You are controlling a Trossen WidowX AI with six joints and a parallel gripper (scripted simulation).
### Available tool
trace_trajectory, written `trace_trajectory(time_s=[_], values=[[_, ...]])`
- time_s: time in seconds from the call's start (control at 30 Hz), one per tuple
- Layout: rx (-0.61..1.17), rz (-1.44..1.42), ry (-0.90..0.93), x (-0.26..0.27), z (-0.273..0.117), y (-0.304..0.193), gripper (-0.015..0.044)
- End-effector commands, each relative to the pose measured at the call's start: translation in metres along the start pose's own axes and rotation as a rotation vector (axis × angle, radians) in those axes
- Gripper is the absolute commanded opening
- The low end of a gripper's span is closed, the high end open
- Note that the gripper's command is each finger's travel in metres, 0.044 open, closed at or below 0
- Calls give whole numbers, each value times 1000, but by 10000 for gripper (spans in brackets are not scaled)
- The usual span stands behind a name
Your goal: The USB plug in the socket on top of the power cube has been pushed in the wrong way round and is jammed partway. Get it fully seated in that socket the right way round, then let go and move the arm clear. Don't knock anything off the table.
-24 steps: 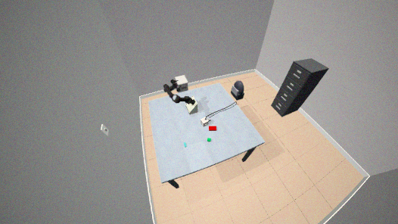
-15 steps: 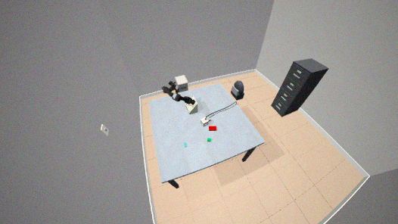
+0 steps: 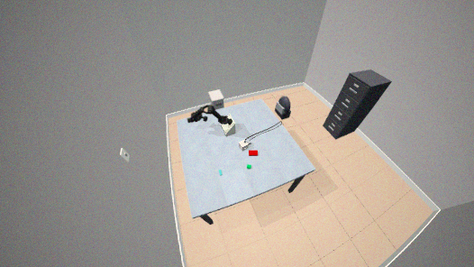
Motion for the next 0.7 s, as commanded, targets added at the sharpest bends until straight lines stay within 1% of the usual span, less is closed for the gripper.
trace_trajectory(time_s=[0.0,0.2,0.37,0.5,0.57,0.67], values=[[180,-161,45,-7,-29,-55,440],[427,-399,107,-39,-83,-124,440],[633,-599,164,-81,-140,-166,440],[797,-763,212,-123,-190,-186,440],[907,-809,250,-136,-221,-184,440],[966,-984,252,-189,-243,-188,440]])
Point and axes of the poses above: the point midway between the two fingers, 35 mm back from their tips, its own z axis out along the fingers, its own x axis across the jaws, y = z × x, the point moved 2 cm from there along -z, back along the fingers, and after that the axes turned 5 degrees about z, right-handed, at the moved point
